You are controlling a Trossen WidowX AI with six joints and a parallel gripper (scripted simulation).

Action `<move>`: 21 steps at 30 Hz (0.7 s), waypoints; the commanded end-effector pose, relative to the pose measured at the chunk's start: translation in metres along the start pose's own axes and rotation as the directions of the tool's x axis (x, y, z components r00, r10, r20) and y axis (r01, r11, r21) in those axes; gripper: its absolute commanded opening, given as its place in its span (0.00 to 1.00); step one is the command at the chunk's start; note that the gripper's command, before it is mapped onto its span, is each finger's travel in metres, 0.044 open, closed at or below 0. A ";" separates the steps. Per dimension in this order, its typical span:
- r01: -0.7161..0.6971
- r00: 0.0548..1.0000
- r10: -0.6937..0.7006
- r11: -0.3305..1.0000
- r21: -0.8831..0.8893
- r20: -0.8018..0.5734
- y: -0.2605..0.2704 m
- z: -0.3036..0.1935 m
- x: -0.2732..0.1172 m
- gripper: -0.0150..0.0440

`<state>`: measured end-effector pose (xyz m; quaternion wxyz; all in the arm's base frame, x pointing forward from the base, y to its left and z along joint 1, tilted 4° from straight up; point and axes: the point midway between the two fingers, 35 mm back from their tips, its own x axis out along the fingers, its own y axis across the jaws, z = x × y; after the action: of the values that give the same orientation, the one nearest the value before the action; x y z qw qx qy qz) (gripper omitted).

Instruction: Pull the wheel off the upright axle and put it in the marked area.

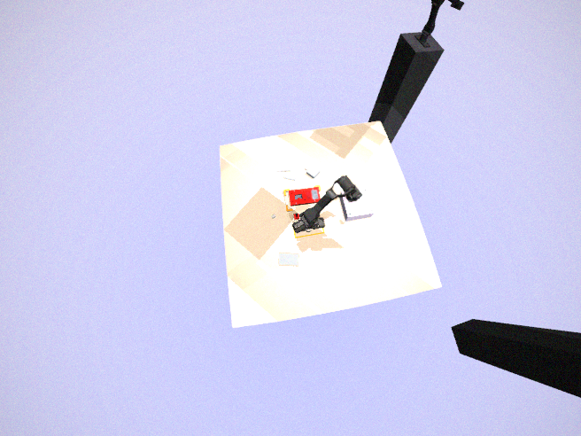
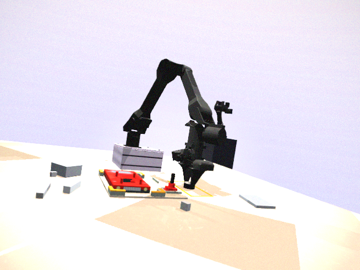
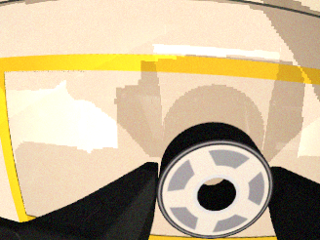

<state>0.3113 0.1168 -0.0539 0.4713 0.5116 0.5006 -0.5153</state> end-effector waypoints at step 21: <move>0.002 1.000 -0.002 1.000 -0.007 -0.001 -0.019 0.008 -0.069 0.94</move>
<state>0.3089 0.1134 0.0048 0.4707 0.5136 0.4991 -0.5153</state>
